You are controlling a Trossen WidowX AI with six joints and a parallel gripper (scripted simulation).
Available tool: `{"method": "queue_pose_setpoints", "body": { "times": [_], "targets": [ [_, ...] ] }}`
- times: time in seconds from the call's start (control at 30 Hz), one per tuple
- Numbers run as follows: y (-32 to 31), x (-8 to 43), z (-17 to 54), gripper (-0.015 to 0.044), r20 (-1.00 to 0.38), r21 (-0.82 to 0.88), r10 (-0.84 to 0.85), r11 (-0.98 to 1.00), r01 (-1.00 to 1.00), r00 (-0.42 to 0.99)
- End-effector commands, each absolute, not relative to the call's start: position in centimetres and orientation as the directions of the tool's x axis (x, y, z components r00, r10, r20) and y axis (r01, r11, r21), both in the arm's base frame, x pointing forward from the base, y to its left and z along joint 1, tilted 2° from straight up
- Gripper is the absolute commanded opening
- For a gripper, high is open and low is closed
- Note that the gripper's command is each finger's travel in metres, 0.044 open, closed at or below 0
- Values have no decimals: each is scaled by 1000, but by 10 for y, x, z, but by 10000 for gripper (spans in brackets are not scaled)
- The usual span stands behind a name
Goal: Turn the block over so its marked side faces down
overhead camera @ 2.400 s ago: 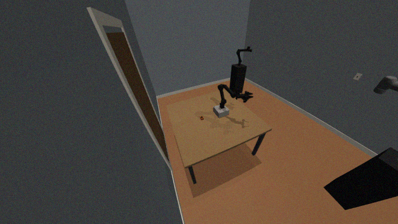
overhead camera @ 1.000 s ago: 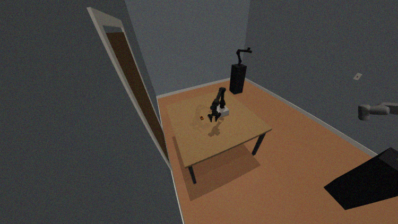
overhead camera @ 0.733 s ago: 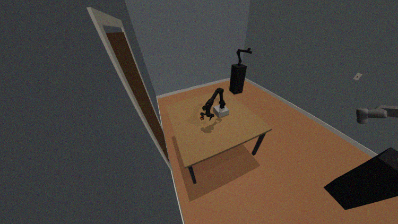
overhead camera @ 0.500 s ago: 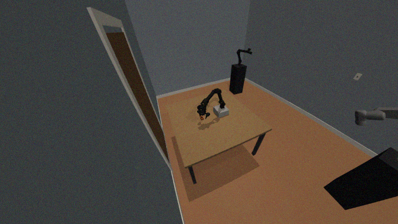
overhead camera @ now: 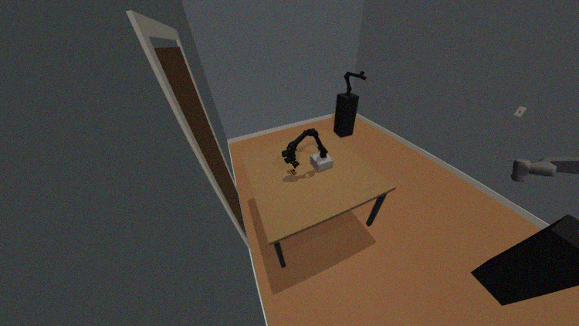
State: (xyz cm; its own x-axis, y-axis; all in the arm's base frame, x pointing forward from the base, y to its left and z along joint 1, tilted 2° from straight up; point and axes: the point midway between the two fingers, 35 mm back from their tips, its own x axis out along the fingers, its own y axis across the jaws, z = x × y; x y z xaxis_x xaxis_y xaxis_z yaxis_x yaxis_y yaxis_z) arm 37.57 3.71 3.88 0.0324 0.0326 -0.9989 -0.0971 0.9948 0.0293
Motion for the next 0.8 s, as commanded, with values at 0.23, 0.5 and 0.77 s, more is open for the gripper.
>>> {"method": "queue_pose_setpoints", "body": {
  "times": [0.23, 0.5, 0.77],
  "targets": [
    [38, 374, -2, 440, -999, 27, 28, 996, -83, 17],
    [39, 375, -10, 440, -999, 27, 28, 996, -83, 17],
    [39, 375, -23, 440, -999, 27, 28, 996, -83, 17]
  ]
}}
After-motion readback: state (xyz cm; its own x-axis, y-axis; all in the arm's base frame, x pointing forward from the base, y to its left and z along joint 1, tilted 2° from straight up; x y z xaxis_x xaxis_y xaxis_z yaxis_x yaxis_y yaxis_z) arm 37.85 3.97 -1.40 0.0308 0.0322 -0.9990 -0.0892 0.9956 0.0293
